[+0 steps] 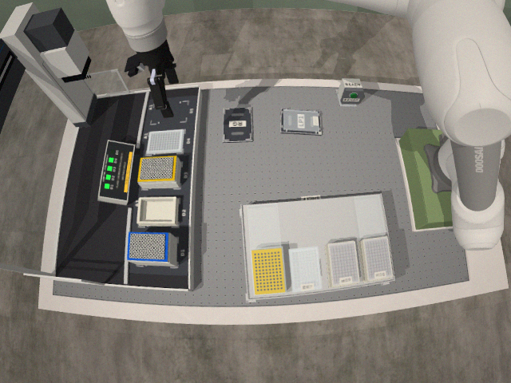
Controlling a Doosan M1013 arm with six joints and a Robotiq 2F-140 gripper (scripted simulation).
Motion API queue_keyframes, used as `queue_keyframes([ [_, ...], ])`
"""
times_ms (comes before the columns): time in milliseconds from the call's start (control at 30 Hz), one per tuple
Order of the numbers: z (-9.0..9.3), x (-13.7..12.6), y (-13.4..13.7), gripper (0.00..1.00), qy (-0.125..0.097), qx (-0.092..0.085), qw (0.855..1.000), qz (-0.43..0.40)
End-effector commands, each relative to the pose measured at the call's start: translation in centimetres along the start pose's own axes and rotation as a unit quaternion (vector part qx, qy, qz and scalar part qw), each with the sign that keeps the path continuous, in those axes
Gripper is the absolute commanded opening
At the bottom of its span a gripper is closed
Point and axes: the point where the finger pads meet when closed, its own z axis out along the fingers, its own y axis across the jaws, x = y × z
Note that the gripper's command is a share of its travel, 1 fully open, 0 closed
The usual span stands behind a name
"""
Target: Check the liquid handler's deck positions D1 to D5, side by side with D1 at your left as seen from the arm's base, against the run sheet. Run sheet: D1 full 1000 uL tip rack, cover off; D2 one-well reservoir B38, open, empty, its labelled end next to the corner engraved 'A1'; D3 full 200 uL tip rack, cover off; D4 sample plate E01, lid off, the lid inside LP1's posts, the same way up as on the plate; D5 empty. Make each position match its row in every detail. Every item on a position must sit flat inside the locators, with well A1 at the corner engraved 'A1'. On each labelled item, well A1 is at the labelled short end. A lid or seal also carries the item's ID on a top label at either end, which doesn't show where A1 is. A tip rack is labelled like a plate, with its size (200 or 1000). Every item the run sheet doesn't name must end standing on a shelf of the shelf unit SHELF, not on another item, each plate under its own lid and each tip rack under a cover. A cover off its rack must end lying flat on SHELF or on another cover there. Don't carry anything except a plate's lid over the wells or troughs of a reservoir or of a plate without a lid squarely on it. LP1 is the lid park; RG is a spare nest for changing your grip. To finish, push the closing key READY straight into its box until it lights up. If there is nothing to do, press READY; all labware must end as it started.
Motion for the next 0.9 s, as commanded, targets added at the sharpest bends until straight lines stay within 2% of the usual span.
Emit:
queue_keyframes([
  [0, -0.2, 0.7, 1.0, 0.79, 0.001, 0.0, 1.0, 0.0],
  [867, -0.2, 7.1, 10.6, 0.79, 0.001, 0.0, 1.0, 0.0],
])
